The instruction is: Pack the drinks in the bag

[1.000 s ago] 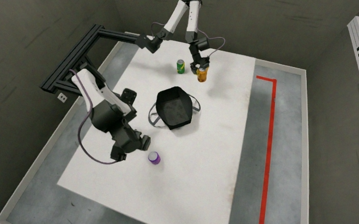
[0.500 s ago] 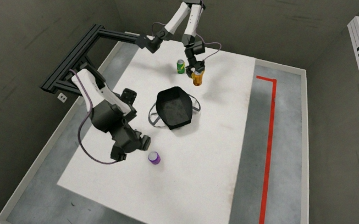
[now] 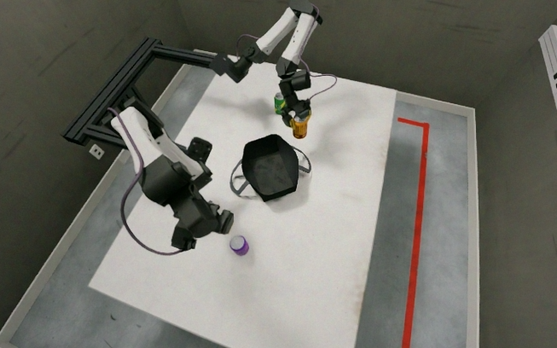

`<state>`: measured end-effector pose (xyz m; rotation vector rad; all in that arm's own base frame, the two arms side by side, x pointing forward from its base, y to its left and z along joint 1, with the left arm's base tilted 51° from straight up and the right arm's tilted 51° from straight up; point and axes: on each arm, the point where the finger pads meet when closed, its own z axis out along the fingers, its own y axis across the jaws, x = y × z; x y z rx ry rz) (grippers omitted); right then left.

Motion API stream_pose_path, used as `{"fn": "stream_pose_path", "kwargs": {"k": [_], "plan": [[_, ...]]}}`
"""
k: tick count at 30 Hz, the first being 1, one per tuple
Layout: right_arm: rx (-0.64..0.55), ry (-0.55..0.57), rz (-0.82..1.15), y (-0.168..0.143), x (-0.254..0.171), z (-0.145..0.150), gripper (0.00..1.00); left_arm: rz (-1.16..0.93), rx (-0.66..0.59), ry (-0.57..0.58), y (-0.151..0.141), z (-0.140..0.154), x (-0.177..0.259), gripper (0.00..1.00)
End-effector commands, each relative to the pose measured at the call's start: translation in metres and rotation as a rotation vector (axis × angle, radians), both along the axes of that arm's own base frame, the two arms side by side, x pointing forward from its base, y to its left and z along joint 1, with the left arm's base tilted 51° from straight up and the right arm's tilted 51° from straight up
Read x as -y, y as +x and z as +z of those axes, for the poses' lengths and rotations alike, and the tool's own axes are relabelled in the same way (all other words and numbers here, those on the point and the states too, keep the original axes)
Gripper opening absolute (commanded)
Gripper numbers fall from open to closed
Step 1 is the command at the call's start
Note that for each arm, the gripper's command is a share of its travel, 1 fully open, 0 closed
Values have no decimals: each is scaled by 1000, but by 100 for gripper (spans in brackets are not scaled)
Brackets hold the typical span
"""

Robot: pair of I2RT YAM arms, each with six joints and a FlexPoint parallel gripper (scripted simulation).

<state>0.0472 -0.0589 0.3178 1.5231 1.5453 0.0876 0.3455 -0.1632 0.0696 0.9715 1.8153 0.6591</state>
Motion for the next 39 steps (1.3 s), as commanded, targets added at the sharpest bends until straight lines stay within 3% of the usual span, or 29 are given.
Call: {"fn": "stream_pose_path", "kwargs": {"k": [1, 10, 16, 39], "plan": [[33, -25, 2, -8, -4, 9, 100, -43, 82, -83, 7, 24, 26, 67], [33, -25, 2, -8, -4, 9, 100, -45, 101, -110, 6, 33, 31, 67], [33, -25, 2, -8, -4, 9, 100, -46, 72, -83, 1, 5, 42, 67], [33, -25, 2, -8, -4, 9, 100, -24, 81, -116, -11, -37, 84, 67]]}}
